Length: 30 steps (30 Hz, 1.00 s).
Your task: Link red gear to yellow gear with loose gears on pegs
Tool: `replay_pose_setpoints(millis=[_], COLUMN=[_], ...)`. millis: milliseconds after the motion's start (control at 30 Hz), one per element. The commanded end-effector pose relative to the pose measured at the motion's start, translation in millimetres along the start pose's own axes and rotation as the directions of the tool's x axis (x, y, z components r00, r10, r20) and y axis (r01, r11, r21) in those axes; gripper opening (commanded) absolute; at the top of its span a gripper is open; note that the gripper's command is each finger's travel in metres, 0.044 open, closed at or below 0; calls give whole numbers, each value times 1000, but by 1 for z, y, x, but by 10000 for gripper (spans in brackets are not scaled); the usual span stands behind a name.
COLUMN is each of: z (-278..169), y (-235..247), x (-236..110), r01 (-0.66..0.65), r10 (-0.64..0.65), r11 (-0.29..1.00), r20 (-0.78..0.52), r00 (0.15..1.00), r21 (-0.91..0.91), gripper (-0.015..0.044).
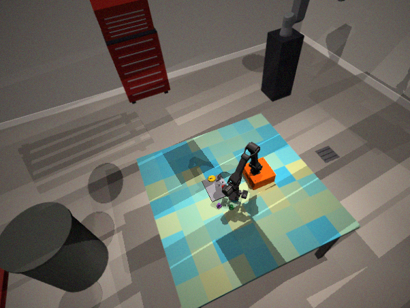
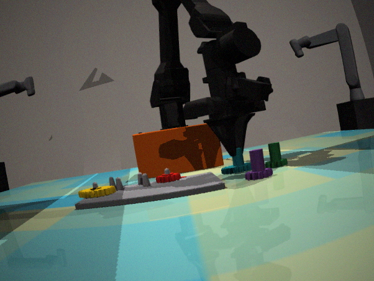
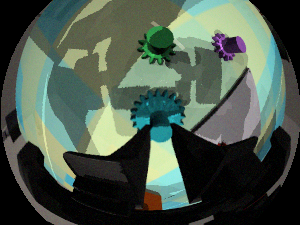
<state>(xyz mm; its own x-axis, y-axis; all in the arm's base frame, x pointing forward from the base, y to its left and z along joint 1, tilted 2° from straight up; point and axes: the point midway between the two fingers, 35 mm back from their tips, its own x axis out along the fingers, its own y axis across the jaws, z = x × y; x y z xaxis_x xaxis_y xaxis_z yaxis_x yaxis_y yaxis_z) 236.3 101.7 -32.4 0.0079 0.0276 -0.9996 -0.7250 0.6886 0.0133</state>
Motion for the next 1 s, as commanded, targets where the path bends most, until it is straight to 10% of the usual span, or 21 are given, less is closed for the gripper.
replay_pose_setpoints(millis=[0, 967], z=[2, 15], y=[0, 1], x=[-4, -87], r01=[-3, -3], r10=[3, 3], r11=[1000, 1000], r20=[3, 4], r00=[1000, 1000], r21=[-1, -1], gripper=[0, 0])
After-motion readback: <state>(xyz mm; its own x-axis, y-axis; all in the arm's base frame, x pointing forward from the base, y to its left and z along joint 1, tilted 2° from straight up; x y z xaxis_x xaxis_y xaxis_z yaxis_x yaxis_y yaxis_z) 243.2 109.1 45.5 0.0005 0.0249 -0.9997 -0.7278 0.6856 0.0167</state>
